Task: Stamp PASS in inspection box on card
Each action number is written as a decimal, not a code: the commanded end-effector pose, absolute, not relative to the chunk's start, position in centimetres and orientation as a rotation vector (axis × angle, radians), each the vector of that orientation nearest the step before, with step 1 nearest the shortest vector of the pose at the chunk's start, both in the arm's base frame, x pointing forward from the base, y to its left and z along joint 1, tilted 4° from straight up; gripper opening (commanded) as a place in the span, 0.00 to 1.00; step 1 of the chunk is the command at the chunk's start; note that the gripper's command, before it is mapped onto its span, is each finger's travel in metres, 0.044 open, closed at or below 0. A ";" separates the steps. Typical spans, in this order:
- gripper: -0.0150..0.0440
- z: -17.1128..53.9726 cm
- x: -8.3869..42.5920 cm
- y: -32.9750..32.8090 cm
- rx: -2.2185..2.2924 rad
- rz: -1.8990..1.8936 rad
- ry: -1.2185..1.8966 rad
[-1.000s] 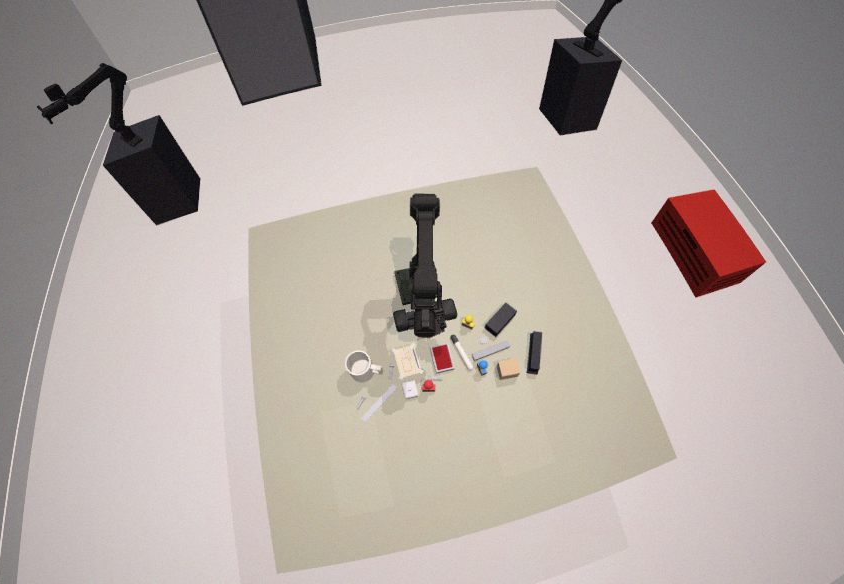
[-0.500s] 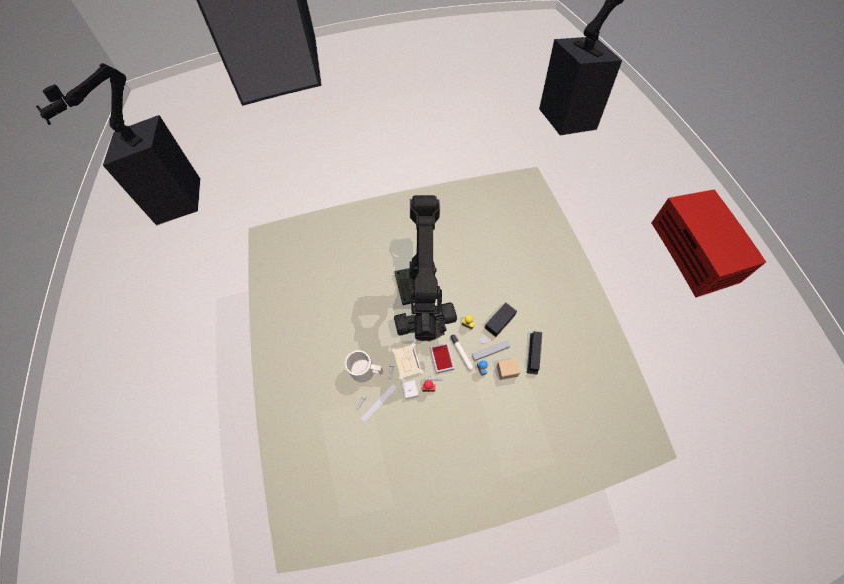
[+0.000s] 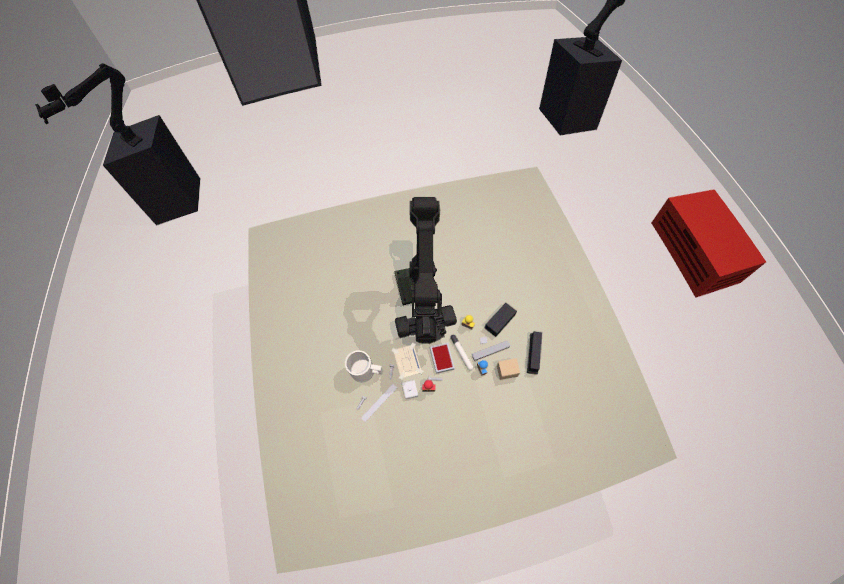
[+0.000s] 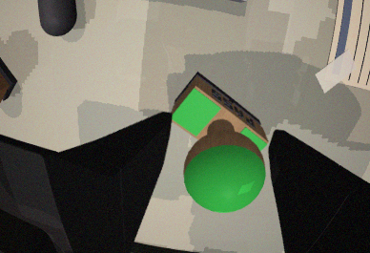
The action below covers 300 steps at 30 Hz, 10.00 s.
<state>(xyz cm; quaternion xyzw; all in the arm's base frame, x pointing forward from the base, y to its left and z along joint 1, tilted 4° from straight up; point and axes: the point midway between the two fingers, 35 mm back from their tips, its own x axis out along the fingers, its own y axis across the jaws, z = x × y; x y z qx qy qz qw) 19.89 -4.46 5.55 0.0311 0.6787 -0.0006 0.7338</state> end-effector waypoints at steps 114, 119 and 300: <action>0.25 9.4 19.7 -4.7 0.069 -0.001 1.493; 0.25 9.6 19.7 -4.7 0.069 -0.001 1.493; 0.25 7.8 29.7 -2.1 0.065 0.011 1.482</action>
